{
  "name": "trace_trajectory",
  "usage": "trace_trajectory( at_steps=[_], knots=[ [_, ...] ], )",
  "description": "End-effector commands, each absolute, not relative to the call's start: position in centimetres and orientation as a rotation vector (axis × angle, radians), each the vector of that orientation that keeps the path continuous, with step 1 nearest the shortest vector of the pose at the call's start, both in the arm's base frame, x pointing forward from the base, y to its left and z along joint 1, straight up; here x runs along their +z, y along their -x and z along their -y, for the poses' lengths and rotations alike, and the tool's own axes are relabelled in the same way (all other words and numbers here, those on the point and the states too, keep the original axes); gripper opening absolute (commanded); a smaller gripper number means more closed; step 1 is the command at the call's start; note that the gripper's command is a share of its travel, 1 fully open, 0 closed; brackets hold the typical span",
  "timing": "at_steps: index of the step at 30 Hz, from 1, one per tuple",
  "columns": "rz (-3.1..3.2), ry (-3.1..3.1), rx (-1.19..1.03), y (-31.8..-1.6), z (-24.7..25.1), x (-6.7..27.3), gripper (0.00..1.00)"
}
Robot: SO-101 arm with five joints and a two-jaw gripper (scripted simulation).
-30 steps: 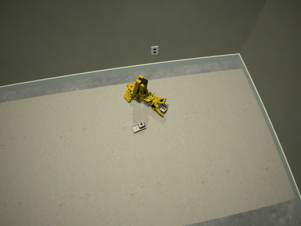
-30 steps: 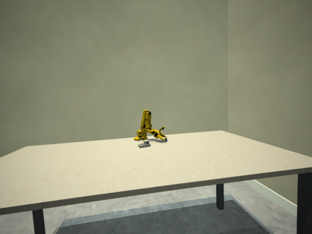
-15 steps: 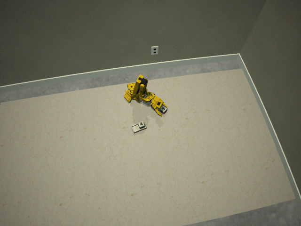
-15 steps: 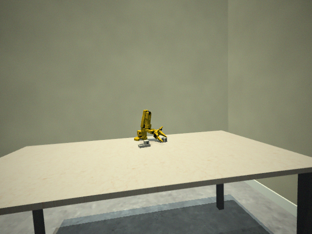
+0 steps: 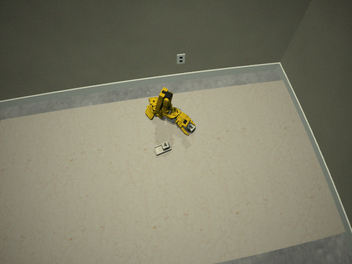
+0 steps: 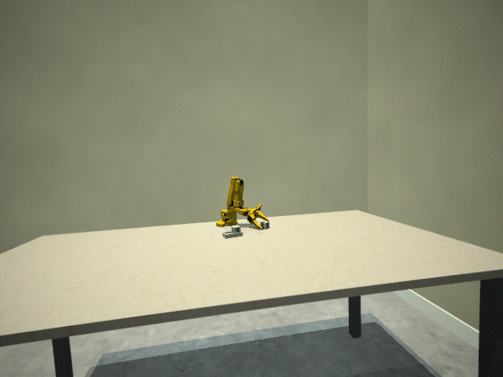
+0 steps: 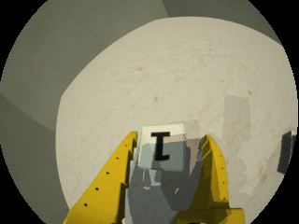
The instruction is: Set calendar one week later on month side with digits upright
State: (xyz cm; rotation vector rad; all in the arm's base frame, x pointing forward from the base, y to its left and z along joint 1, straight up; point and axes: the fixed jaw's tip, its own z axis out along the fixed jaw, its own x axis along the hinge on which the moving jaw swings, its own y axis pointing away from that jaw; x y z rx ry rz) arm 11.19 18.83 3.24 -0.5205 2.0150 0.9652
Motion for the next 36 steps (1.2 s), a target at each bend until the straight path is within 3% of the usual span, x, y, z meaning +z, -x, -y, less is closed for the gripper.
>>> trace_trajectory(
  at_steps=[1,24,36],
  knots=[
    [-2.101,0.25,1.16,-10.6,-18.1,4.3,0.36],
    [-2.097,0.25,1.163,-10.6,-18.1,4.5,0.36],
    [-2.008,0.278,1.221,-11.3,-19.2,9.0,0.35]
  ],
)
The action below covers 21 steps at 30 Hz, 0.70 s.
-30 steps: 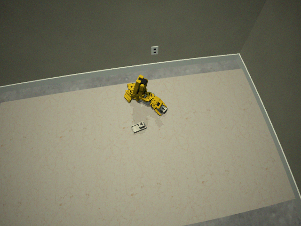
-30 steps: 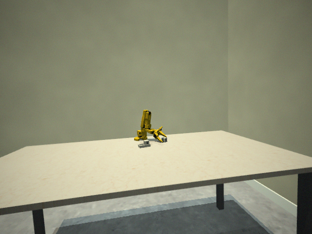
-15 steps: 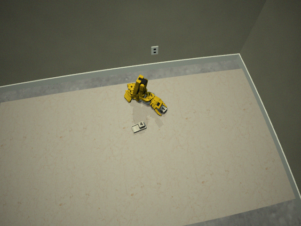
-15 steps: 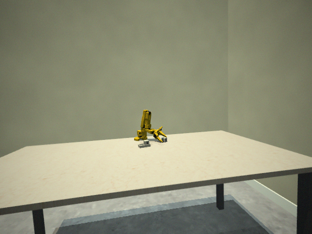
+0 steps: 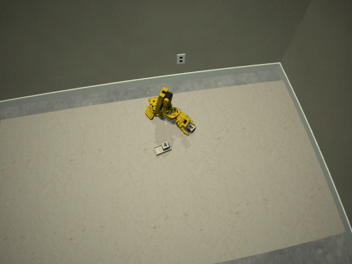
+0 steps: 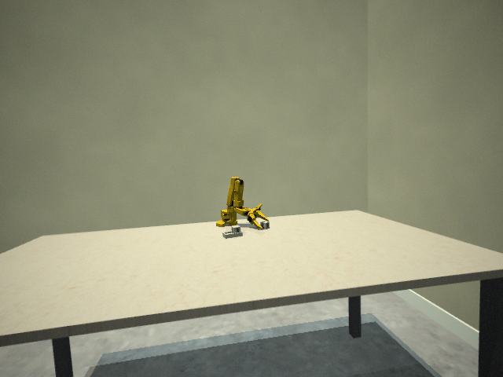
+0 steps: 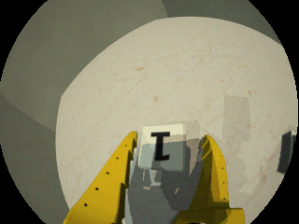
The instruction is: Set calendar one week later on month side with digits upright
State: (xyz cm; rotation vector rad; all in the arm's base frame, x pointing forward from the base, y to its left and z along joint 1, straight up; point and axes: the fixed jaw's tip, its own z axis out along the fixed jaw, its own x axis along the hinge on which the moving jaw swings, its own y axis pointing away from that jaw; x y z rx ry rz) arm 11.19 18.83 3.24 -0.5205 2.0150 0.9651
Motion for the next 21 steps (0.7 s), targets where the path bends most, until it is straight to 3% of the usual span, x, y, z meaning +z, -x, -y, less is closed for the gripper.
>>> trace_trajectory(
  at_steps=[1,5,21],
  knots=[
    [-2.008,0.278,1.221,-11.3,-19.2,9.0,0.35],
    [-1.97,0.298,1.236,-11.4,-19.3,10.9,0.35],
    [-1.934,0.32,1.246,-11.4,-19.0,10.9,0.35]
  ],
)
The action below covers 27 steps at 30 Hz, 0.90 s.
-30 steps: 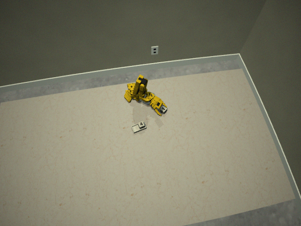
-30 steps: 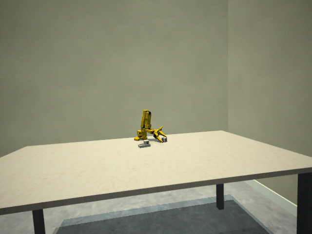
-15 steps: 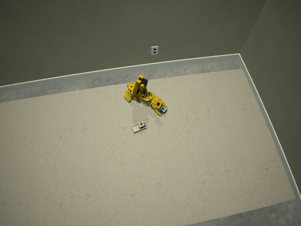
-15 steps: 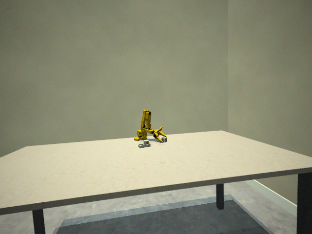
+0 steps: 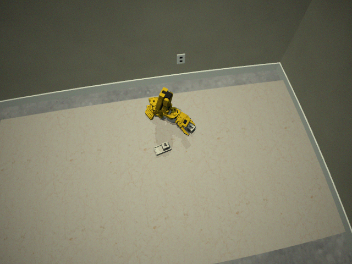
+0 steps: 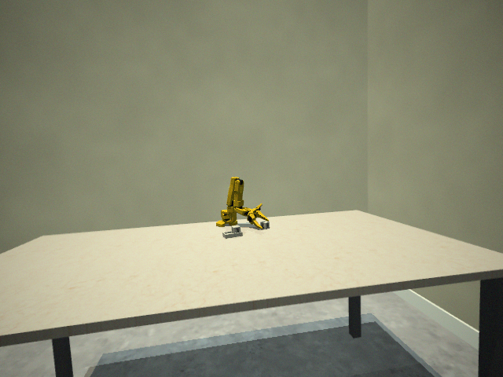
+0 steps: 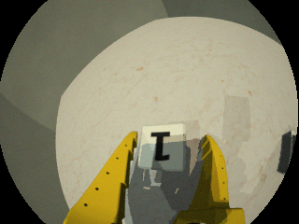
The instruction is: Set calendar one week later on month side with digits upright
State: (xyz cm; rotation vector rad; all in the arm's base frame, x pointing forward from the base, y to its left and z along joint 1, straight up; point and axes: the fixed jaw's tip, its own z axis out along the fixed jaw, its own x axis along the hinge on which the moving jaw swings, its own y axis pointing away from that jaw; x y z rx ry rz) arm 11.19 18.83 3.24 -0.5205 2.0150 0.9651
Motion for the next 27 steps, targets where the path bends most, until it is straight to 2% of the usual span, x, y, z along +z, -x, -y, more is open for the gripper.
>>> trace_trajectory(
  at_steps=[1,16,23,27],
  knots=[
    [-1.934,0.32,1.246,-11.4,-19.0,10.9,0.35],
    [-1.931,0.309,1.254,-11.6,-19.6,11.0,0.35],
    [-1.858,0.188,1.375,-12.4,-21.1,13.1,0.35],
    [-1.828,0.108,1.453,-12.8,-21.9,12.6,0.35]
  ],
)
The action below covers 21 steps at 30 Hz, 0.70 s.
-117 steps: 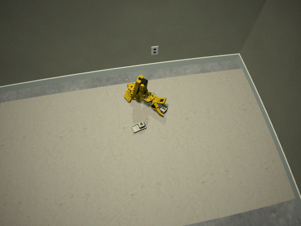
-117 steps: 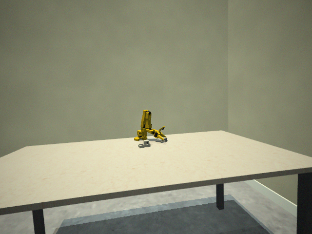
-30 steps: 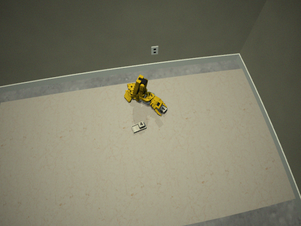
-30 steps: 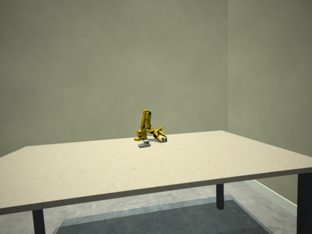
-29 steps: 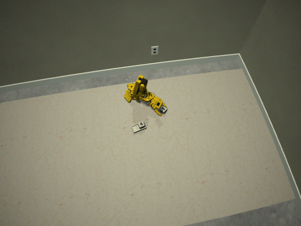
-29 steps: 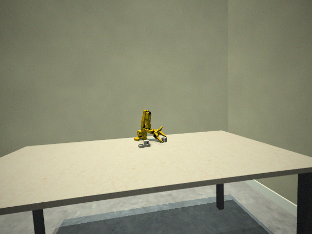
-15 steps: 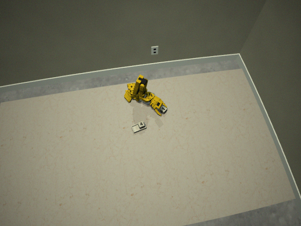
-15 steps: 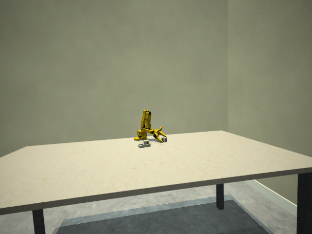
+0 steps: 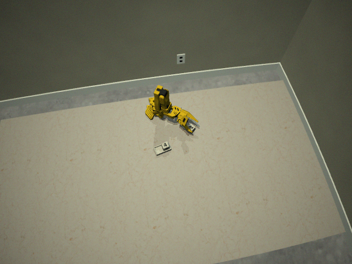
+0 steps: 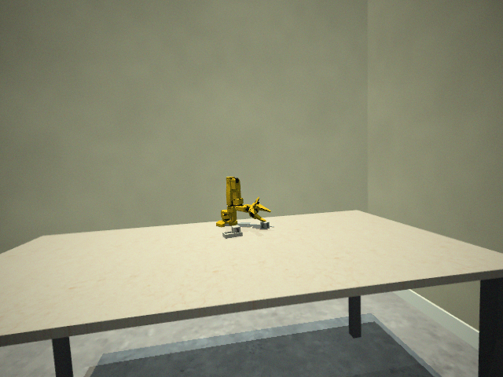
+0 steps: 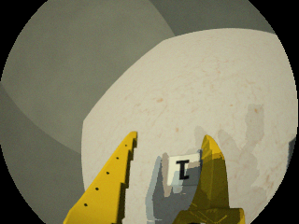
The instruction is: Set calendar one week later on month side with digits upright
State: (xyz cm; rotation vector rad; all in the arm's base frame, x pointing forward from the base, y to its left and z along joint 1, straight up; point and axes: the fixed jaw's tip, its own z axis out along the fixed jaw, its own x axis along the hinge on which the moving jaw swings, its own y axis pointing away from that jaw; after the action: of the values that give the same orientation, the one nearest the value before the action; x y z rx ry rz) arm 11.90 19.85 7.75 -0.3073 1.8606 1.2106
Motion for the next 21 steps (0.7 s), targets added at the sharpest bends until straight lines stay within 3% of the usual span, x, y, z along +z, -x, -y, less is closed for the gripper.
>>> trace_trajectory(
  at_steps=[1,7,21],
  knots=[
    [-1.825,0.087,1.473,-12.9,-22.2,12.5,0.35],
    [-1.843,-0.023,1.565,-13.5,-23.1,12.0,0.35],
    [-2.041,0.142,1.303,-14.7,-25.7,11.2,0.35]
  ],
)
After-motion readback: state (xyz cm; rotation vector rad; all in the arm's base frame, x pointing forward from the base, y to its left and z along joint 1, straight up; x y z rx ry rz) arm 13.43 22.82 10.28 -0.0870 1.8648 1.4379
